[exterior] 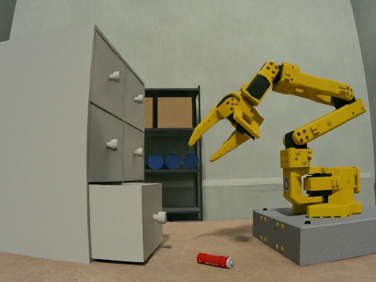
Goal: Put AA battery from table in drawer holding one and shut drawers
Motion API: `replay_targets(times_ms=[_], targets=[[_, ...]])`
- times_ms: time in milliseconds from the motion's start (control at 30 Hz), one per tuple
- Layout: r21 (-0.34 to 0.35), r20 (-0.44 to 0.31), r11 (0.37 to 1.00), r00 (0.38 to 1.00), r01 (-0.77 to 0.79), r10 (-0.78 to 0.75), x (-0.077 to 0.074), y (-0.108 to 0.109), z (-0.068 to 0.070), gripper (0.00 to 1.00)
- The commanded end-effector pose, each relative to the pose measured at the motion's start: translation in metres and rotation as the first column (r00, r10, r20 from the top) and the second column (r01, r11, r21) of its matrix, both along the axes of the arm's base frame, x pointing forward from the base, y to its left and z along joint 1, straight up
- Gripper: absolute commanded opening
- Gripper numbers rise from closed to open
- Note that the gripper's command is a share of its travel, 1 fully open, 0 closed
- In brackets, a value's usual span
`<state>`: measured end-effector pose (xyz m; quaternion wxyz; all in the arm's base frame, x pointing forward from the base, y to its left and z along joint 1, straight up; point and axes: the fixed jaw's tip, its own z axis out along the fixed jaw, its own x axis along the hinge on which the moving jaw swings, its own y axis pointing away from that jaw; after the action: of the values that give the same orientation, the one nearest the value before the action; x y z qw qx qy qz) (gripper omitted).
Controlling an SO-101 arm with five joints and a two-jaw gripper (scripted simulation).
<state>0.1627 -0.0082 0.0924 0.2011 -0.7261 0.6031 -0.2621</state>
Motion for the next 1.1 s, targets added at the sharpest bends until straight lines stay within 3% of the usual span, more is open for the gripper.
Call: replay_targets(times_ms=[0, 267, 533, 600, 1067], targets=[[-0.047, 0.018, 0.997, 0.997, -0.068, 0.069, 0.0016, 0.0014, 0.003, 0.21], [-0.154, 0.0, 0.967, 0.979, -0.203, 0.206, 0.002, 0.001, 0.0033, 0.21], [-0.27, -0.037, 0.897, 0.935, -0.349, 0.353, 0.0027, 0.0006, 0.0038, 0.21], [-0.27, -0.037, 0.897, 0.935, -0.349, 0.353, 0.0027, 0.0006, 0.0038, 0.21], [-0.445, -0.141, 0.691, 0.807, -0.569, 0.574, 0.0043, 0.0006, 0.0051, 0.21]])
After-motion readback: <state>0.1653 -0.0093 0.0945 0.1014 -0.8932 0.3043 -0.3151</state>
